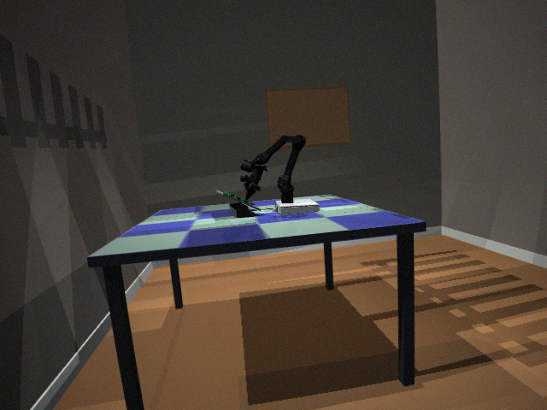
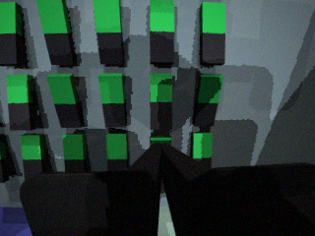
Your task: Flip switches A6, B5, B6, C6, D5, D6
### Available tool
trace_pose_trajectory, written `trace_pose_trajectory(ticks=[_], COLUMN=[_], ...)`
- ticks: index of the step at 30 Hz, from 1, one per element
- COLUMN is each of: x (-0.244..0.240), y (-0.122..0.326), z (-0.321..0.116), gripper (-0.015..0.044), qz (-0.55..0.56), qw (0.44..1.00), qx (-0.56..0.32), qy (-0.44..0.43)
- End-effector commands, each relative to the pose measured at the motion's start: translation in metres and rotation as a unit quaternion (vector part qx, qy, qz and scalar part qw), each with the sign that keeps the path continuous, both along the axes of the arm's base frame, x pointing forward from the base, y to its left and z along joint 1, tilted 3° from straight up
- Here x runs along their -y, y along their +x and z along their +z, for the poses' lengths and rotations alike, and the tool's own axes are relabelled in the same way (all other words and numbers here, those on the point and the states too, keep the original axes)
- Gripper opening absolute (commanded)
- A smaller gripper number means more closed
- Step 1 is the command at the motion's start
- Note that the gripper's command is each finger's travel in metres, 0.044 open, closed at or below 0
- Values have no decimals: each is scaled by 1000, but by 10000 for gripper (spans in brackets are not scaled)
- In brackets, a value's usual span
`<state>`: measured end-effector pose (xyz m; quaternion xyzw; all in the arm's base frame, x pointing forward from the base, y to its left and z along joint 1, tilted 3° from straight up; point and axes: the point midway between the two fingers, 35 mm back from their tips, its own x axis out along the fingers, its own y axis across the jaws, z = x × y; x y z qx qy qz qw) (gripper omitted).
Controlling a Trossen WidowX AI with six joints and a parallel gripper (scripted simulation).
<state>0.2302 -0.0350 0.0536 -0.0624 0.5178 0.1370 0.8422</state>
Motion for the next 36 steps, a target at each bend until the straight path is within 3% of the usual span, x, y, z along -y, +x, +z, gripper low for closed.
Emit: trace_pose_trajectory(ticks=[1, 36], x=[1, 0], y=[0, 2], z=[-1, -4], gripper=[0, 0], qz=[-4, -4], qw=[1000, 1000], qx=[-1, -1], qy=[-1, -1])
